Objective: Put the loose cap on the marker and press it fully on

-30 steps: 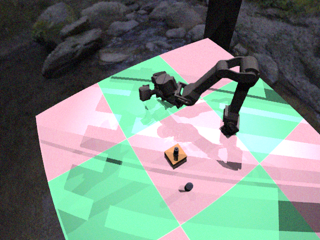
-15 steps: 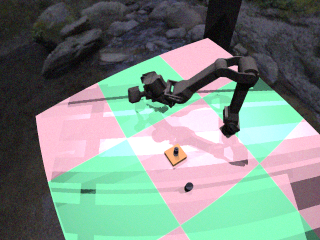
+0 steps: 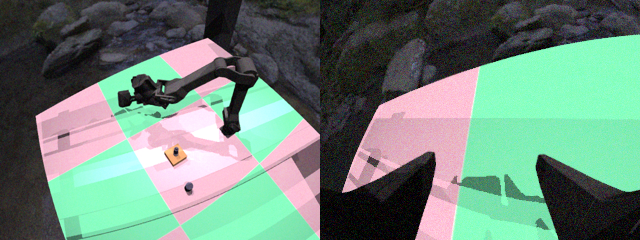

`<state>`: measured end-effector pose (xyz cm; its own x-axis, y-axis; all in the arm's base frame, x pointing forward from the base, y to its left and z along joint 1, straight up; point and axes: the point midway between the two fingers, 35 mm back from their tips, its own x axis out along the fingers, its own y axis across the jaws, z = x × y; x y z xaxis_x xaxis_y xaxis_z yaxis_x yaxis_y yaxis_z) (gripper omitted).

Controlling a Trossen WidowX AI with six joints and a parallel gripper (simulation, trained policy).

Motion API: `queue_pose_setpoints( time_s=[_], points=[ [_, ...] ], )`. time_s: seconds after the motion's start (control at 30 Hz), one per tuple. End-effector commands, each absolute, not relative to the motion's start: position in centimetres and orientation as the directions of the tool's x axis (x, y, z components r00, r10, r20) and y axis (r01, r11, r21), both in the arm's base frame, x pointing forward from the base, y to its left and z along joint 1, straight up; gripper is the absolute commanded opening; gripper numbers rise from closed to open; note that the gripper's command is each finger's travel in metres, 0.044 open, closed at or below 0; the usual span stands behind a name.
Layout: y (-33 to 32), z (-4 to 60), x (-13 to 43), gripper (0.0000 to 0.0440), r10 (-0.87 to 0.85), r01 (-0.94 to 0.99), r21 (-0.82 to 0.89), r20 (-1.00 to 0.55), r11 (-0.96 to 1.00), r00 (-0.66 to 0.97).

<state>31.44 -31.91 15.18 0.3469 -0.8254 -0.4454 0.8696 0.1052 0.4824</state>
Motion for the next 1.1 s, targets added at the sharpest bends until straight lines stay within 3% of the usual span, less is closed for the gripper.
queue_pose_setpoints(
  time_s=[0.0, 1.07],
  points=[
    [-31.3, 15.8, 33.0, 0.0306, -0.803, 0.851, 0.514, -0.46, 0.106, 0.378],
    [-22.7, 18.1, 41.1, 0.0313, -0.592, 0.795, 0.606, -0.629, 0.031, 0.503]
  ],
)
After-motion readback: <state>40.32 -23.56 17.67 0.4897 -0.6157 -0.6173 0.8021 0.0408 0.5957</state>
